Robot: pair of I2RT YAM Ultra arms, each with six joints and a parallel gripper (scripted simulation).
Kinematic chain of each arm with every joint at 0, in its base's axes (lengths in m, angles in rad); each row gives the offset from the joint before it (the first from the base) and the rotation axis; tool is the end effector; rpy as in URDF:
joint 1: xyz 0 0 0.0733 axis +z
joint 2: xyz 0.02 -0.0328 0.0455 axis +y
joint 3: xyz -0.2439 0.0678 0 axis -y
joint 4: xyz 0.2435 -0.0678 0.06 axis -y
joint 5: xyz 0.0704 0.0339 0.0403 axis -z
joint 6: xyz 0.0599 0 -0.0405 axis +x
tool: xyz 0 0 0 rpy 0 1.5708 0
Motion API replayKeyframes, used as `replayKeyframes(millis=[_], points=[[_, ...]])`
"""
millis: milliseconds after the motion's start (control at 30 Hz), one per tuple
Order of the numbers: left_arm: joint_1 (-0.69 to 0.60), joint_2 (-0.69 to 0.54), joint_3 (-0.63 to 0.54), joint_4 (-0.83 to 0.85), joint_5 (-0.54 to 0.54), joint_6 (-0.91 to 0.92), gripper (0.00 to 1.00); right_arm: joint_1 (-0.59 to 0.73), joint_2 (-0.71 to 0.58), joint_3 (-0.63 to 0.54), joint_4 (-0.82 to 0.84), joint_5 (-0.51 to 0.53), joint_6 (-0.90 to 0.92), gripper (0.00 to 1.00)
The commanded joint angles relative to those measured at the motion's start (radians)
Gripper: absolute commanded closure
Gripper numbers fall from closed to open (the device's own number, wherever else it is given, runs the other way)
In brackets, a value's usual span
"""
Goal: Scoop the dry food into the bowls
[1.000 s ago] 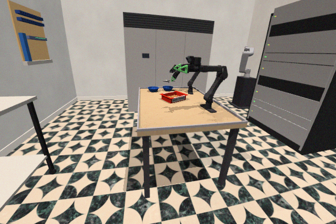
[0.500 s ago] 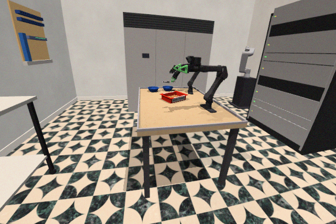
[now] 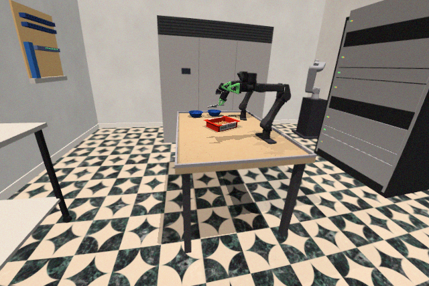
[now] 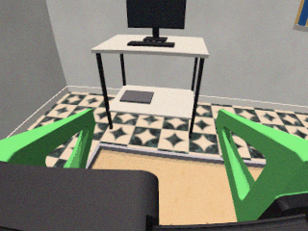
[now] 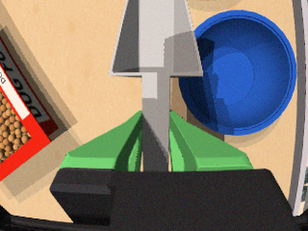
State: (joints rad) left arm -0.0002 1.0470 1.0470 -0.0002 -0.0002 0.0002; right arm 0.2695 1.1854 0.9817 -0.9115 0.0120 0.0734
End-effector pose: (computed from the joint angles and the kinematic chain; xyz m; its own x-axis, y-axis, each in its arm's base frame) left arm 0.2718 0.0011 0.3898 -0.0002 0.0002 -1.0000 0.0000 1.0000 0.0002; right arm 0.2274 0.0632 0.2372 -0.8824 -0.1677 -0.4396 -0.1970 0.9802 0.0215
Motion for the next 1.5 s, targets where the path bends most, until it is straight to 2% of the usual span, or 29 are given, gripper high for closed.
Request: replayKeyframes(millis=[0, 167, 200, 633, 733, 767, 1200, 1400, 1467], points=[[0.000, -0.010, 0.014, 0.005, 0.000, 0.000, 0.00, 0.063, 0.020, 0.058, -0.038, 0.012, 0.037, 1.00], [0.000, -0.010, 0.014, 0.005, 0.000, 0.000, 0.00, 0.124, 0.014, 0.080, -0.058, 0.016, 0.051, 1.00], [0.000, -0.010, 0.014, 0.005, 0.000, 0.000, 0.00, 0.148, 0.053, 0.087, -0.067, 0.018, 0.056, 1.00], [0.000, -0.010, 0.014, 0.005, 0.000, 0.000, 0.00, 0.430, 0.123, 0.183, -0.183, 0.031, 0.131, 1.00], [0.000, -0.010, 0.014, 0.005, 0.000, 0.000, 0.00, 0.448, 0.104, 0.190, -0.189, 0.033, 0.134, 1.00], [0.000, -0.010, 0.014, 0.005, 0.000, 0.000, 0.00, 0.472, 0.143, 0.196, -0.197, 0.035, 0.140, 1.00], [0.000, -0.010, 0.014, 0.005, 0.000, 0.000, 0.00, 0.757, 0.214, 0.292, -0.315, 0.048, 0.216, 1.00], [0.000, -0.010, 0.014, 0.005, 0.000, 0.000, 0.00, 0.808, 0.233, 0.313, -0.328, 0.059, 0.228, 1.00], [0.000, -0.010, 0.014, 0.005, 0.000, 0.000, 0.00, 0.804, 0.203, 0.314, -0.328, 0.061, 0.226, 1.00]])
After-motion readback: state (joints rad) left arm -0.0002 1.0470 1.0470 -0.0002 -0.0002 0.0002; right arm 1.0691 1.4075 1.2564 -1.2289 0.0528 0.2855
